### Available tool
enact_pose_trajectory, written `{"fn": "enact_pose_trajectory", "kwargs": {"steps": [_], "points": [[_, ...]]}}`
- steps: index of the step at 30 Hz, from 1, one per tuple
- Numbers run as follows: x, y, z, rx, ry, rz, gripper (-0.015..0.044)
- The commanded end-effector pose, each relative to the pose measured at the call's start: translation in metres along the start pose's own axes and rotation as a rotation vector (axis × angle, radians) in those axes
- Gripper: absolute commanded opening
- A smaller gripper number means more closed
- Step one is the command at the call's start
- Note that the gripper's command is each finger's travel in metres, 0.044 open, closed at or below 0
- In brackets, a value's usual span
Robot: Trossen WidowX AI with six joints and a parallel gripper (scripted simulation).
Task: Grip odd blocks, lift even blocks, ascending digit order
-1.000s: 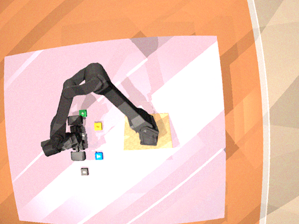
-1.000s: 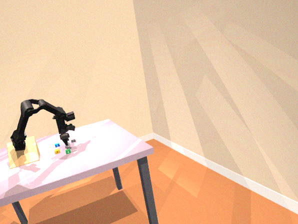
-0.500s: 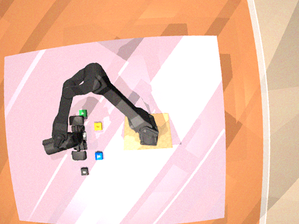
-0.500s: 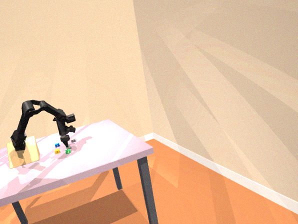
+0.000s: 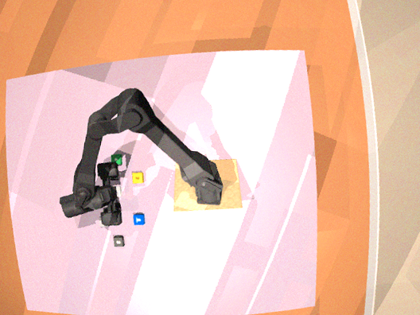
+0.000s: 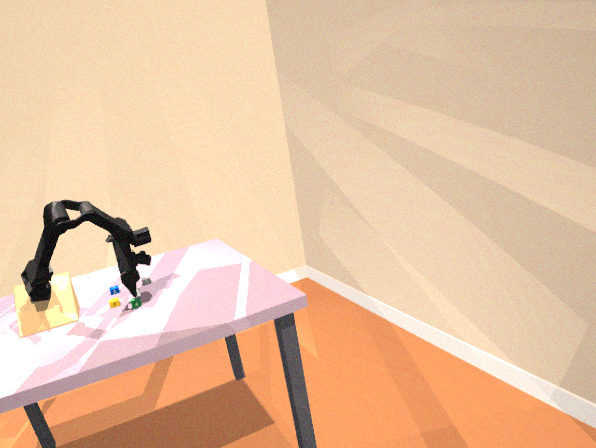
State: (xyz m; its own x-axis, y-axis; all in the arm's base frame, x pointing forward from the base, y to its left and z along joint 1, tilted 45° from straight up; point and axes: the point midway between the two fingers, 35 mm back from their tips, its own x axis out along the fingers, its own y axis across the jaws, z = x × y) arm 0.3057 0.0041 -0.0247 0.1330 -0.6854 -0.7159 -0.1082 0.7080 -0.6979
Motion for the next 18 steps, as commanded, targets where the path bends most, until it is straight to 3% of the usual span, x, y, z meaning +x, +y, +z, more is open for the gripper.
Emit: {"fn": "enact_pose_trajectory", "kwargs": {"steps": [1,5,10,18], "points": [[0.000,-0.001,0.001,-0.005,-0.004,-0.005,0.0400],[-0.033,0.000,0.001,-0.005,-0.004,-0.003,0.0400],[-0.037,0.003,0.001,-0.006,-0.004,-0.001,0.0400],[-0.090,0.129,-0.009,-0.016,-0.009,0.049,0.0400]]}}
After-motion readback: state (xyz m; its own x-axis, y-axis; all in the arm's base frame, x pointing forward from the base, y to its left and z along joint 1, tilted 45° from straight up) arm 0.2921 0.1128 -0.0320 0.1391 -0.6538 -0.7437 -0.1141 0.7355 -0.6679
